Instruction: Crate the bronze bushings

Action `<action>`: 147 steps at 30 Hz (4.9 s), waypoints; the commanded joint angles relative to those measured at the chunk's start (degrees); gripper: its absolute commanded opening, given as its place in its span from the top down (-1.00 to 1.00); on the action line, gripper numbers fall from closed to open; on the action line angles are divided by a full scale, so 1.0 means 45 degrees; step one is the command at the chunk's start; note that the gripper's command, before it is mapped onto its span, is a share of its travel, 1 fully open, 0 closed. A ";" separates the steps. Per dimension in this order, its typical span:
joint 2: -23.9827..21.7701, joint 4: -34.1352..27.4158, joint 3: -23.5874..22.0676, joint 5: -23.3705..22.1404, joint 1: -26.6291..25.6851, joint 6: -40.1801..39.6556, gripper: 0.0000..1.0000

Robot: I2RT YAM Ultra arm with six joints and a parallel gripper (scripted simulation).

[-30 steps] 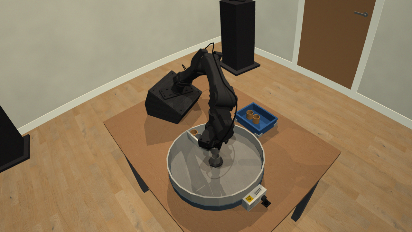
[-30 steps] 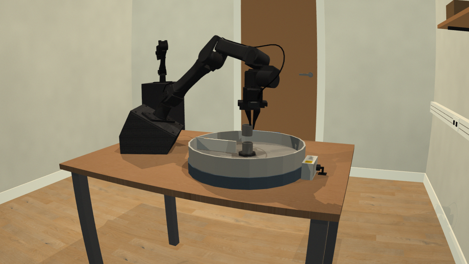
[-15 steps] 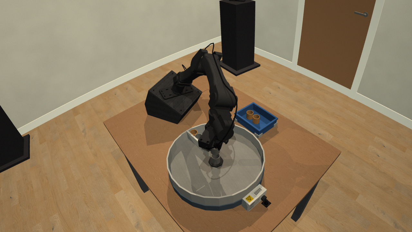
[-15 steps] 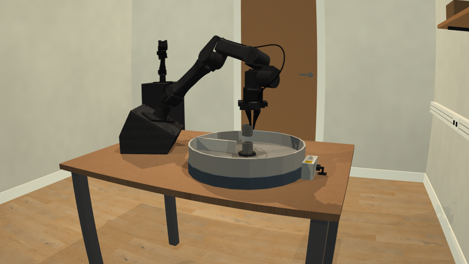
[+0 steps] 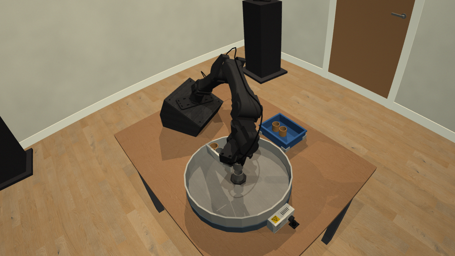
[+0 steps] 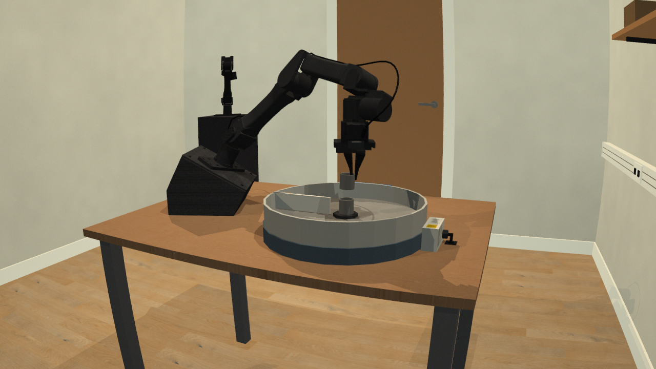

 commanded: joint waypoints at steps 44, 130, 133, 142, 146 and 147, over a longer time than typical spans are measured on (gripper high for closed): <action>-0.0643 0.1210 -0.0745 0.0302 0.0070 0.0362 1.00; -0.0797 0.1614 -0.1722 0.0287 0.0020 0.0224 1.00; -0.0826 0.1671 -0.1617 0.0290 0.0026 0.0247 1.00; -0.0814 0.1629 -0.1761 0.0289 0.0030 0.0255 1.00; -0.0814 0.1629 -0.1761 0.0289 0.0030 0.0255 1.00; -0.0814 0.1629 -0.1761 0.0289 0.0030 0.0255 1.00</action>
